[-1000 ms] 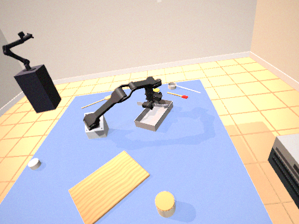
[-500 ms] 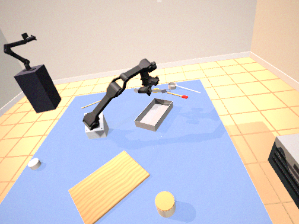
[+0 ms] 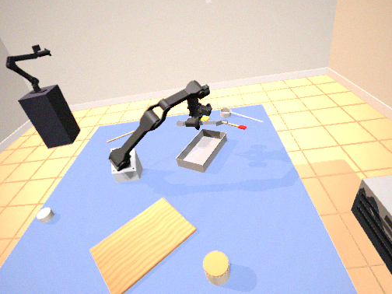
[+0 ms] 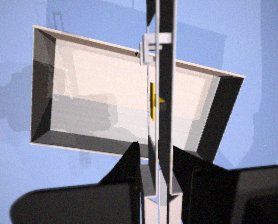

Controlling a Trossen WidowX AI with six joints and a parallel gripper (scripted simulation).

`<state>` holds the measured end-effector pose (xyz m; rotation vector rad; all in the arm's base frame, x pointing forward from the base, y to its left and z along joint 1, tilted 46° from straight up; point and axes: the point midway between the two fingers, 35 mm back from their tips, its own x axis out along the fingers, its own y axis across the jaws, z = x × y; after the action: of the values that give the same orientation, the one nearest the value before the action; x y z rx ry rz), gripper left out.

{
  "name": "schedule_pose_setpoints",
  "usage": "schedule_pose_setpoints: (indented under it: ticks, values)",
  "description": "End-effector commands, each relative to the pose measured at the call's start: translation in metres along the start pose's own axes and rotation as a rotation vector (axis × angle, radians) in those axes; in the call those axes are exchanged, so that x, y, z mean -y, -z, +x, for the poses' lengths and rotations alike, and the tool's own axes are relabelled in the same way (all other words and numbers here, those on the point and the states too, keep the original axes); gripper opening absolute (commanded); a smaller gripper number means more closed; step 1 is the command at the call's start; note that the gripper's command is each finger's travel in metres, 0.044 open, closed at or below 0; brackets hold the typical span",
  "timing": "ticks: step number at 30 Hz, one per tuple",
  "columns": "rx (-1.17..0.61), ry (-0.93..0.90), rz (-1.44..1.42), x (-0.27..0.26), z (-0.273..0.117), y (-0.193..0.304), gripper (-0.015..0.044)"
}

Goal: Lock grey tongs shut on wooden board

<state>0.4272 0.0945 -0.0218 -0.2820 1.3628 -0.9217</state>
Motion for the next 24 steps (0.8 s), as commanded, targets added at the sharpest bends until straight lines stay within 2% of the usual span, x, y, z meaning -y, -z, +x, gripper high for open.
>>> schedule_pose_setpoints:
  ticks: [1,24]
  values:
    - [0.002,-0.007,-0.061,0.025,-0.003,-0.017,-0.0150]
    - [-0.016,-0.011,-0.530,0.188,-0.004,-0.071,-0.0150]
